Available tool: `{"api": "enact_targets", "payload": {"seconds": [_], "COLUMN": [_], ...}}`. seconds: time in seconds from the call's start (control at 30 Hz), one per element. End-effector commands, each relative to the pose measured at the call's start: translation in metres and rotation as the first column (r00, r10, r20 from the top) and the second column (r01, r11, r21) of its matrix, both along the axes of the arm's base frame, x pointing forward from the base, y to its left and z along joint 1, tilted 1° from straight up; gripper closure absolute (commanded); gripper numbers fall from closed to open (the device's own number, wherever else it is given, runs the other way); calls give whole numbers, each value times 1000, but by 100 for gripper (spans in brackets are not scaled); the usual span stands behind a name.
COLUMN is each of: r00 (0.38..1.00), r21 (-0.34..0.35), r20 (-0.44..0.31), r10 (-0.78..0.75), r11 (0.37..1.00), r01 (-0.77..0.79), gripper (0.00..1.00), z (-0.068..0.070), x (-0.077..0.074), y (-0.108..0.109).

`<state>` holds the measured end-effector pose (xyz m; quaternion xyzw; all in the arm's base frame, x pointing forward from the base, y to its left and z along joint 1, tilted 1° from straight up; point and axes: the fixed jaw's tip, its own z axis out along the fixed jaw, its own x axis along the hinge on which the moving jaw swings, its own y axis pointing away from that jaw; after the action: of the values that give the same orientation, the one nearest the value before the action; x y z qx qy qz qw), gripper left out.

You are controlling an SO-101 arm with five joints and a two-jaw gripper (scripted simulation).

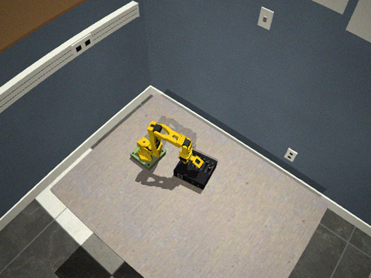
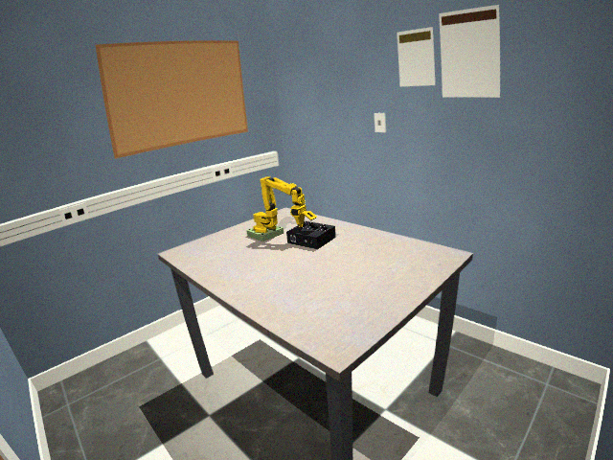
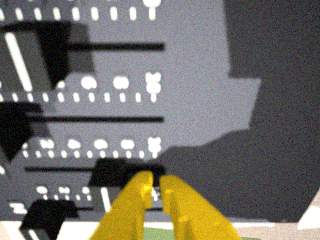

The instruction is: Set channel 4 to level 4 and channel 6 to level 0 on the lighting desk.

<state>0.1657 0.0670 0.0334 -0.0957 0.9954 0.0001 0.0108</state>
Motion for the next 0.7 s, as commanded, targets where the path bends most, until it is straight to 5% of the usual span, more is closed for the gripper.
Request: {"api": "enact_targets", "payload": {"seconds": [0.0, 0.67], "r00": [1000, 1000], "r21": [1, 1], "r20": [-13, -13], "r10": [15, 15], "r11": [1000, 1000], "r01": [-15, -15], "gripper": [100, 100], "z": [-1, -1], "x": [-2, -3], "y": [5, 8]}}
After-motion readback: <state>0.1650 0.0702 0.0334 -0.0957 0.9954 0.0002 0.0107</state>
